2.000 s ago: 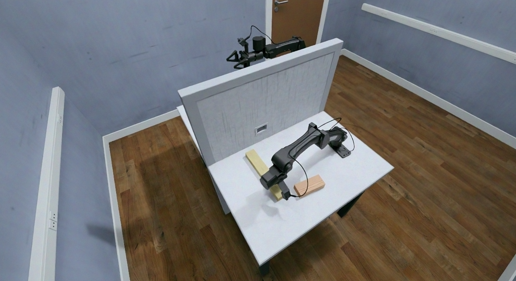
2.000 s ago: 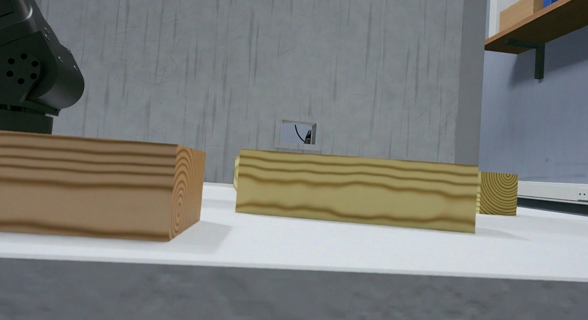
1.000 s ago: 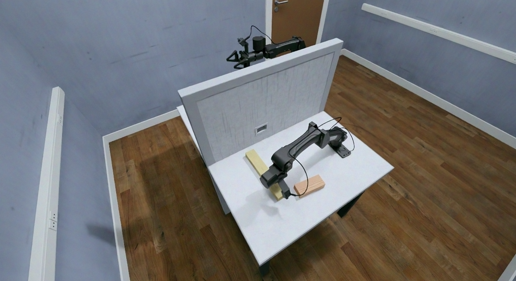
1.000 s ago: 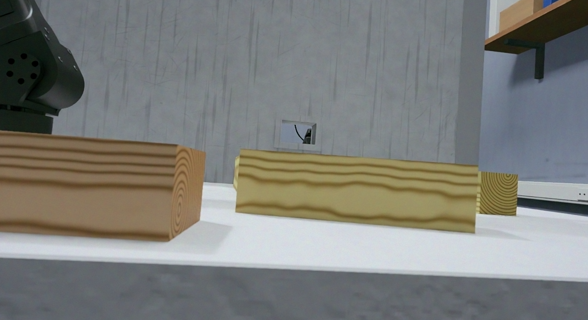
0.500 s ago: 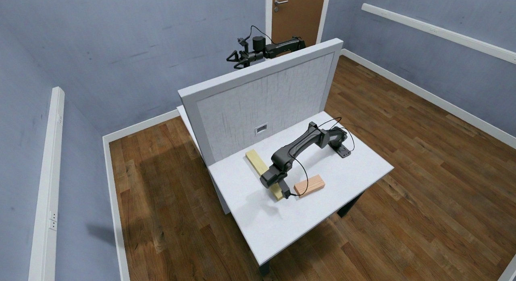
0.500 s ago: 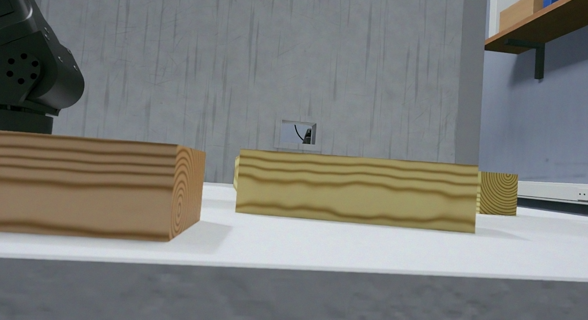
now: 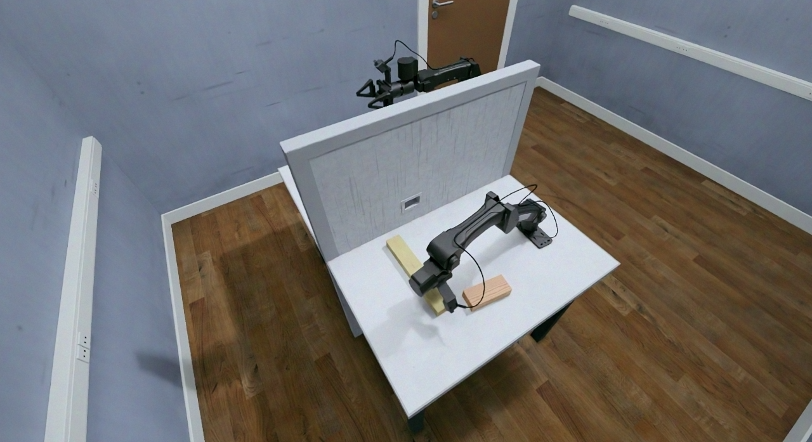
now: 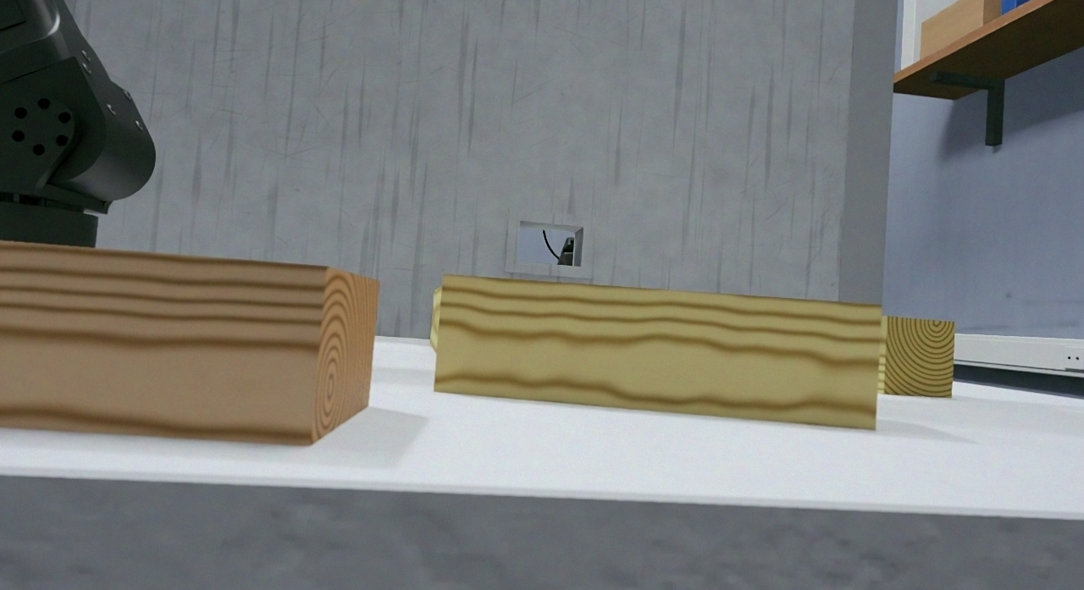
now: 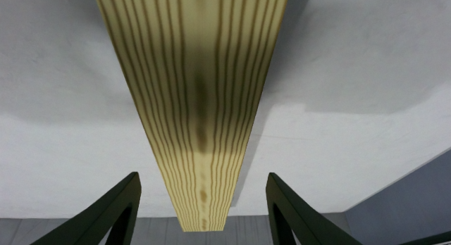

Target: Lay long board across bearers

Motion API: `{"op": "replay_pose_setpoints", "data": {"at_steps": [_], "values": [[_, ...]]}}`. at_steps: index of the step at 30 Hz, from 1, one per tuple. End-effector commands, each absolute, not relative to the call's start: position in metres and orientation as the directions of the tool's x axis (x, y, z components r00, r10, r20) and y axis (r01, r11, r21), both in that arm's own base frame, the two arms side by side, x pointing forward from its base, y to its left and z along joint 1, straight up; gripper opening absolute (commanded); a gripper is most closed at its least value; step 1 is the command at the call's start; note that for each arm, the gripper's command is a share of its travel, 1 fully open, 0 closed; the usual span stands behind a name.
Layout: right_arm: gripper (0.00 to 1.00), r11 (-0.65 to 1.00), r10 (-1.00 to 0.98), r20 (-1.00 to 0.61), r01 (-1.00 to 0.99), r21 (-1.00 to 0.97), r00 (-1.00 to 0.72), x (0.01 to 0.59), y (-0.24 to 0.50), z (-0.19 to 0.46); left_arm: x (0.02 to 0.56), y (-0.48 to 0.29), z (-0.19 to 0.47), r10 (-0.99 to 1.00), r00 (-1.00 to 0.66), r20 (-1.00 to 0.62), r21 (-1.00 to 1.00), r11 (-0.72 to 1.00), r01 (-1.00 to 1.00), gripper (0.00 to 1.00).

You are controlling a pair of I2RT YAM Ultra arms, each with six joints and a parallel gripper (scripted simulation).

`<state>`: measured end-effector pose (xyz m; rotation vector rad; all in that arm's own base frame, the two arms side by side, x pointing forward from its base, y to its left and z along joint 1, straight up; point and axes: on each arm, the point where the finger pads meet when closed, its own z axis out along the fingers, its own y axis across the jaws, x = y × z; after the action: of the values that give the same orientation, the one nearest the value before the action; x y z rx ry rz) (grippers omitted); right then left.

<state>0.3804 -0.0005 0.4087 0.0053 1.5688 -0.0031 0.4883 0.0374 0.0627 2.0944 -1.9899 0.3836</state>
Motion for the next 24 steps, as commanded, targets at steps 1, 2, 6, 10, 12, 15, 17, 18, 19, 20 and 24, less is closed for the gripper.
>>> {"op": "replay_pose_setpoints", "data": {"at_steps": [1,2,6,10,12,15,17,18,19,20,24], "values": [[1.00,1.000,0.001,-1.000,-0.010,0.001,-0.001,0.3771,0.0047,0.4097,0.4898,0.0347,0.0824,-0.938,0.038,0.344,-0.049,-0.058,-0.997,0.72],[1.00,1.000,0.001,-1.000,-0.010,0.001,-0.001,0.3771,0.0047,0.4097,0.4898,0.0347,0.0824,-0.938,0.038,0.344,-0.049,-0.058,-0.997,0.72],[1.00,1.000,0.001,-1.000,-0.010,0.001,-0.001,0.3771,0.0047,0.4097,0.4902,0.0353,0.0834,-0.938,0.038,0.344,-0.052,-0.059,-0.997,0.72],[1.00,1.000,0.001,-1.000,-0.010,0.001,-0.001,0.3771,0.0047,0.4097,0.4907,0.0362,0.0845,-0.939,0.038,0.343,-0.055,-0.061,-0.997,0.72],[1.00,1.000,0.001,-1.000,-0.010,0.001,-0.001,0.3771,0.0047,0.4097,0.4909,0.0366,0.0851,-0.939,0.038,0.343,-0.057,-0.061,-0.996,0.72],[1.00,1.000,0.001,-1.000,-0.010,0.001,-0.001,0.3771,0.0047,0.4097,0.4913,0.0373,0.0859,-0.939,0.038,0.342,-0.060,-0.063,-0.996,0.72],[1.00,1.000,0.001,-1.000,-0.010,0.001,-0.001,0.3771,0.0047,0.4097,0.4915,0.0377,0.0866,-0.939,0.039,0.342,-0.062,-0.063,-0.996,0.72],[1.00,1.000,0.001,-1.000,-0.010,0.001,-0.001,0.3771,0.0047,0.4097,0.4916,0.0380,0.0868,-0.939,0.039,0.342,-0.063,-0.064,-0.996,0.72],[1.00,1.000,0.001,-1.000,-0.010,0.001,-0.001,0.3771,0.0047,0.4097,0.4916,0.0380,0.0868,-0.939,0.039,0.342,-0.063,-0.064,-0.996,0.72],[1.00,1.000,0.001,-1.000,-0.010,0.001,-0.001,0.3771,0.0047,0.4097,0.4916,0.0380,0.0868,-0.939,0.039,0.342,-0.063,-0.064,-0.996,0.72],[1.00,1.000,0.001,-1.000,-0.010,0.001,-0.001,0.3771,0.0047,0.4097,0.4921,0.0388,0.0880,-0.939,0.039,0.342,-0.067,-0.066,-0.996,0.72]]}}
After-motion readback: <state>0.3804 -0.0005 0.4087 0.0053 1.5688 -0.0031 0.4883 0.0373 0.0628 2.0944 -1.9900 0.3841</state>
